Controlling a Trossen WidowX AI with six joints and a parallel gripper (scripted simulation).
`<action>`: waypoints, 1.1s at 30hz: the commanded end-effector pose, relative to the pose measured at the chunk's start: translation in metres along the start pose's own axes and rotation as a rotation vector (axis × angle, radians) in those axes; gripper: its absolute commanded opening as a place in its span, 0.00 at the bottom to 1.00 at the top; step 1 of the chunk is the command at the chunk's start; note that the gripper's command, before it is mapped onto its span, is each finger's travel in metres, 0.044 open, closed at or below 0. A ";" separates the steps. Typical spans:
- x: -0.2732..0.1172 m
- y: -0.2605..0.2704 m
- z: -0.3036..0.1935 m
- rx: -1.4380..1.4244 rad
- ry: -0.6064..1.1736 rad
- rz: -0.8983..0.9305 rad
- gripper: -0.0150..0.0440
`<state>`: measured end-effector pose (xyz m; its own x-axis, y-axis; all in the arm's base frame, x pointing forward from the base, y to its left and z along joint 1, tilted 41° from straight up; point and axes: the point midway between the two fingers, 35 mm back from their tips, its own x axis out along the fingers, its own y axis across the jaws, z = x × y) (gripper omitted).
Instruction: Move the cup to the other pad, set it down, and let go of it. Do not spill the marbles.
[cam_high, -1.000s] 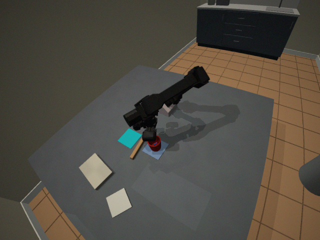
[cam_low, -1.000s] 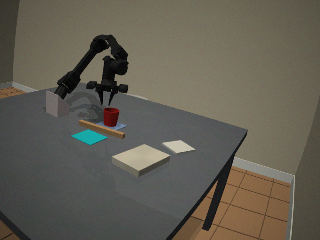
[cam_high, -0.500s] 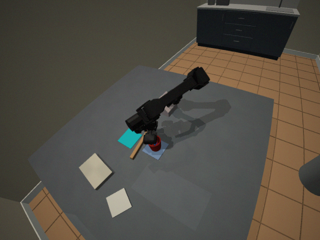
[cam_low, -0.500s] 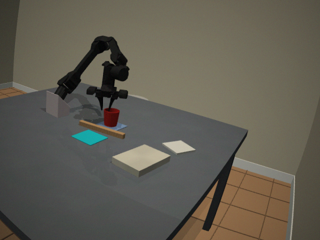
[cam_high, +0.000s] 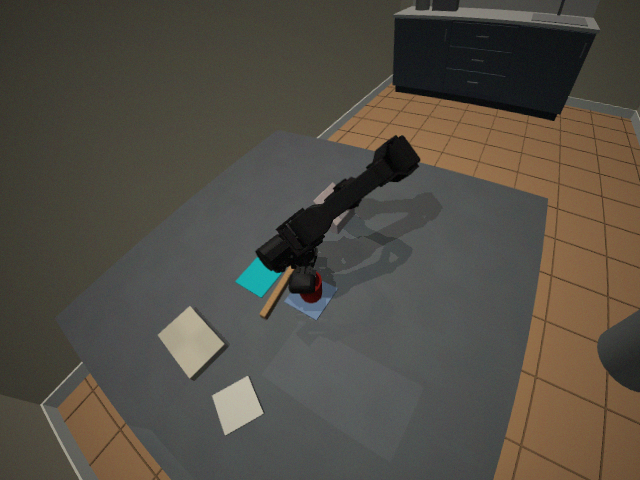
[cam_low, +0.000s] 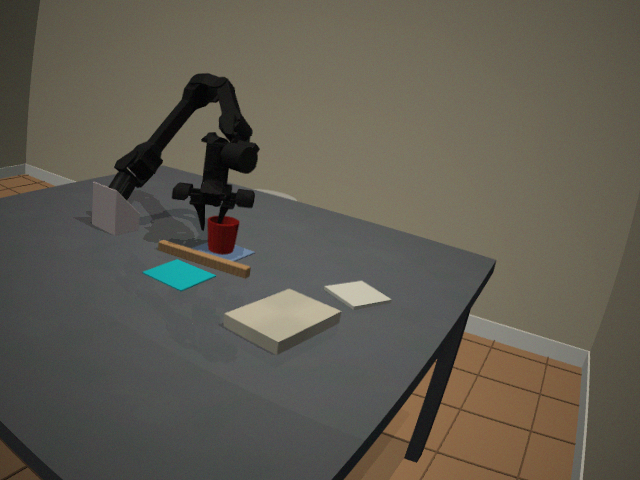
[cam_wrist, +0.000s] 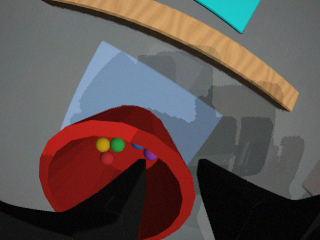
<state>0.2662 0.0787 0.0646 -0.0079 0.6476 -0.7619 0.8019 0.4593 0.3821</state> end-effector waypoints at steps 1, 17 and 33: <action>0.008 -0.002 -0.002 0.007 0.010 -0.004 0.50; 0.008 -0.001 -0.002 0.000 0.004 -0.002 0.28; -0.023 -0.001 0.000 0.005 0.006 -0.005 0.25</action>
<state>0.2636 0.0696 0.0744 -0.0195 0.6515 -0.7584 0.8084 0.4566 0.3714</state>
